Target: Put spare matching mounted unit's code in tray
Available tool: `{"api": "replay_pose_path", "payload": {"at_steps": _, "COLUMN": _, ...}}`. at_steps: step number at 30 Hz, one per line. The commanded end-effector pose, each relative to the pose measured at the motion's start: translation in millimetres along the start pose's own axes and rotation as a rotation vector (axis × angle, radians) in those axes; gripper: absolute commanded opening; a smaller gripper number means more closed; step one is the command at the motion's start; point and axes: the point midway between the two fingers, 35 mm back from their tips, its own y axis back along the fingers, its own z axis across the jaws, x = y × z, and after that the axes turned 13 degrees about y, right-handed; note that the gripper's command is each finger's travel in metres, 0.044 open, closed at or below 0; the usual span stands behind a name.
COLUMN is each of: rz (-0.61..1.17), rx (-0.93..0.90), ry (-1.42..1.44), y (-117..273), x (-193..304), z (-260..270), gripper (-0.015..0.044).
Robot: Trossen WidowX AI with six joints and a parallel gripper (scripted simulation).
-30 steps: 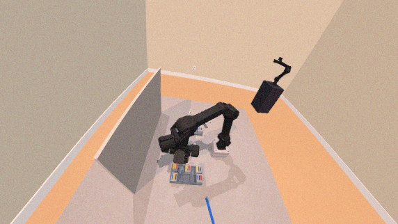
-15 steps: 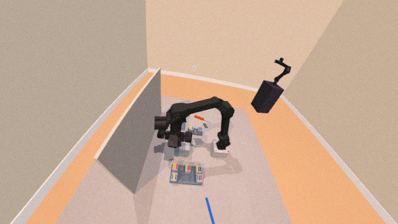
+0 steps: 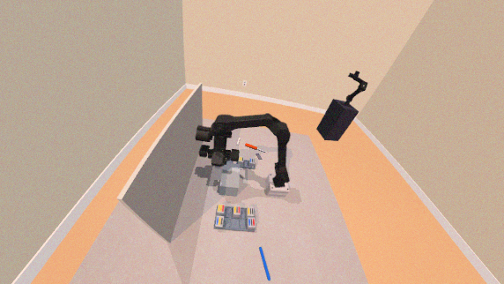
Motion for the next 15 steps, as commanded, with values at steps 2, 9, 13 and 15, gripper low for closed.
{"api": "replay_pose_path", "payload": {"at_steps": 2, "rz": -0.001, "rx": -0.002, "ry": 0.009, "y": -0.4, "x": 28.1, "z": 3.5, "gripper": 0.0}}
{"api": "replay_pose_path", "payload": {"at_steps": 9, "rz": -0.003, "rx": -0.002, "ry": 0.021, "y": -0.9, "x": 70.5, "z": 15.6, "gripper": 0.0}}
{"api": "replay_pose_path", "payload": {"at_steps": 13, "rz": -0.003, "rx": -0.002, "ry": 0.028, "y": -1.3, "x": 94.2, "z": 24.9, "gripper": 0.0}}
{"api": "replay_pose_path", "payload": {"at_steps": 15, "rz": -0.003, "rx": -0.003, "ry": 0.032, "y": -1.4, "x": 105.9, "z": 30.2, "gripper": 0.0}}
